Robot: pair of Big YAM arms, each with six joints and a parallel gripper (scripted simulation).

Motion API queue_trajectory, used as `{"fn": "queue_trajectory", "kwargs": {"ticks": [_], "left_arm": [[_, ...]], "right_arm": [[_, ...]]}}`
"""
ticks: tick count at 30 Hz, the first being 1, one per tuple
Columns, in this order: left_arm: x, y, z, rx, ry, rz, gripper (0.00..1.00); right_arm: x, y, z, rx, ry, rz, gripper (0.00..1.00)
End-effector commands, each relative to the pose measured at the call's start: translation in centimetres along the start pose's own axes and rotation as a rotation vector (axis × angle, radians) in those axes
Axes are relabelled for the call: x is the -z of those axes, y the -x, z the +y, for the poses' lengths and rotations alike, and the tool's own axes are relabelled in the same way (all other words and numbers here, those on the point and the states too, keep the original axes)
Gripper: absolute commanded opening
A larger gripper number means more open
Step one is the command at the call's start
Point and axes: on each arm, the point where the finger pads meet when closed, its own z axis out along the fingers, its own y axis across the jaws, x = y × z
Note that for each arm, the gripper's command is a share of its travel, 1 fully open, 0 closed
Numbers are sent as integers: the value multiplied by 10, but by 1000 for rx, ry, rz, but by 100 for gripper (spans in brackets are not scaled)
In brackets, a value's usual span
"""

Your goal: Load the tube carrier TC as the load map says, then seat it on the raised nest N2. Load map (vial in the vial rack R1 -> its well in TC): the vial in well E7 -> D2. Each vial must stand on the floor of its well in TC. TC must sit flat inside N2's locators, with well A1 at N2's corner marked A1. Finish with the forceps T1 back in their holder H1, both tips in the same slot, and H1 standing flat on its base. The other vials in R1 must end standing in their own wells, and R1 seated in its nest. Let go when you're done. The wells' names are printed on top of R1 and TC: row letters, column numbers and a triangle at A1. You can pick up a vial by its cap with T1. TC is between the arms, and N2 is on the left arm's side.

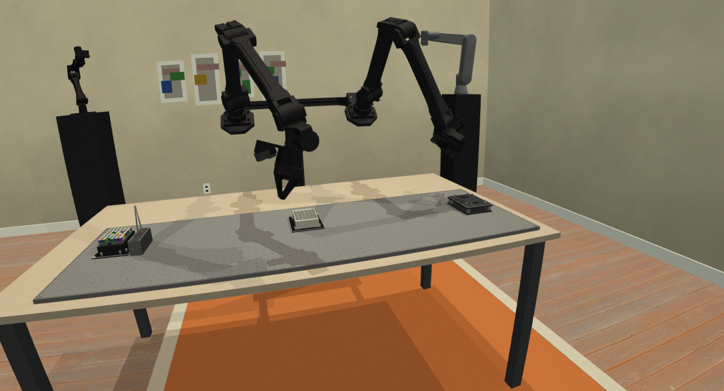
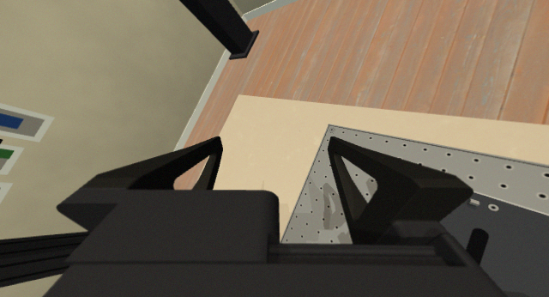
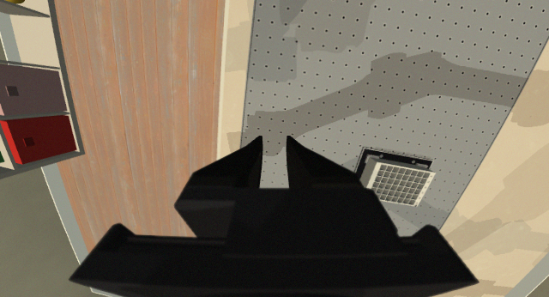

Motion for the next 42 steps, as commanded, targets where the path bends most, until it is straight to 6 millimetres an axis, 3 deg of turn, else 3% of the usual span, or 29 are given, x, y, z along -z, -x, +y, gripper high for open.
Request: {"fn": "queue_trajectory", "kwargs": {"ticks": [1,26,42], "left_arm": [[2,4,-2,8,-6,-2,100],[2,4,-2,8,-6,-2,100],[2,4,-2,8,-6,-2,100]], "right_arm": [[7,30,5,53,23,-1,24],[-9,86,-54,340,-15,66,24],[-15,121,-103,539,-19,120,24]]}}
